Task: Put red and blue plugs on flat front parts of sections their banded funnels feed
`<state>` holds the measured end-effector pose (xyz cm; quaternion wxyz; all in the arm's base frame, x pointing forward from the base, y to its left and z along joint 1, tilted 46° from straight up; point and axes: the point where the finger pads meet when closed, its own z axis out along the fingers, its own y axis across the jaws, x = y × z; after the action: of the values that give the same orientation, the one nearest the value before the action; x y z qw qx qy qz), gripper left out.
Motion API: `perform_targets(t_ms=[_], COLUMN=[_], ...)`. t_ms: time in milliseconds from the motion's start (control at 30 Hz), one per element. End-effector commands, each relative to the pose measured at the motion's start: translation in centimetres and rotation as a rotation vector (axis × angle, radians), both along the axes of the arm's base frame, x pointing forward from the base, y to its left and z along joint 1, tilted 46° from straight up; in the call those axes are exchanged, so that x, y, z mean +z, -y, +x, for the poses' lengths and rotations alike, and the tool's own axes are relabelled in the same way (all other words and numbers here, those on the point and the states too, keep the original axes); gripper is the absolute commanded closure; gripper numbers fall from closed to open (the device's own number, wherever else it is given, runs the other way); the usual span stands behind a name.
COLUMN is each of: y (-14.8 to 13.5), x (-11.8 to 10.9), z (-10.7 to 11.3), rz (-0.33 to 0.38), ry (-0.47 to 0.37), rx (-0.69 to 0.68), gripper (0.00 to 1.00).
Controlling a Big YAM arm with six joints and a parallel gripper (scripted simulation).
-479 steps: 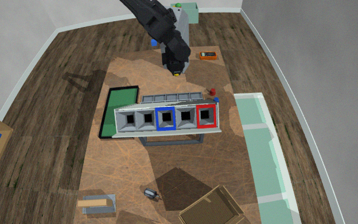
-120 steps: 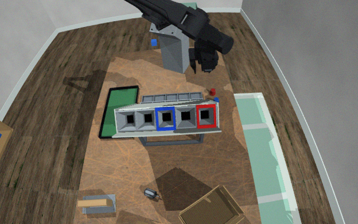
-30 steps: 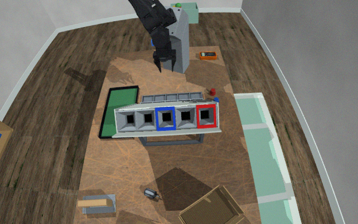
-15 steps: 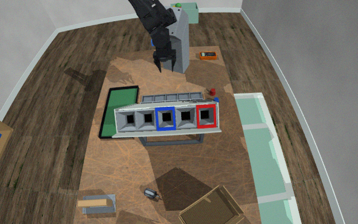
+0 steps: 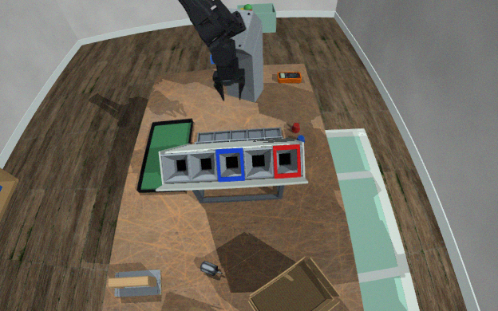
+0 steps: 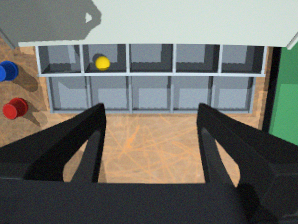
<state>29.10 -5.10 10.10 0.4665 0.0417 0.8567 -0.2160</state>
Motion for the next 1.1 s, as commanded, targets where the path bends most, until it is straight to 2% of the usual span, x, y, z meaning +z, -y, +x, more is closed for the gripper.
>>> perform_targets(t_ms=[0,967,1000,1067], y=[-0.02,-0.02,-0.02,-0.02], x=[0.16,0.16,0.16,0.16], z=[0.02,0.02,0.02,0.02], rz=[-0.008,-0.008,-0.008,-0.008], ry=[0.006,0.006,0.006,0.006], rx=[0.007,0.007,0.007,0.007], gripper=[0.44,0.44,0.37,0.37])
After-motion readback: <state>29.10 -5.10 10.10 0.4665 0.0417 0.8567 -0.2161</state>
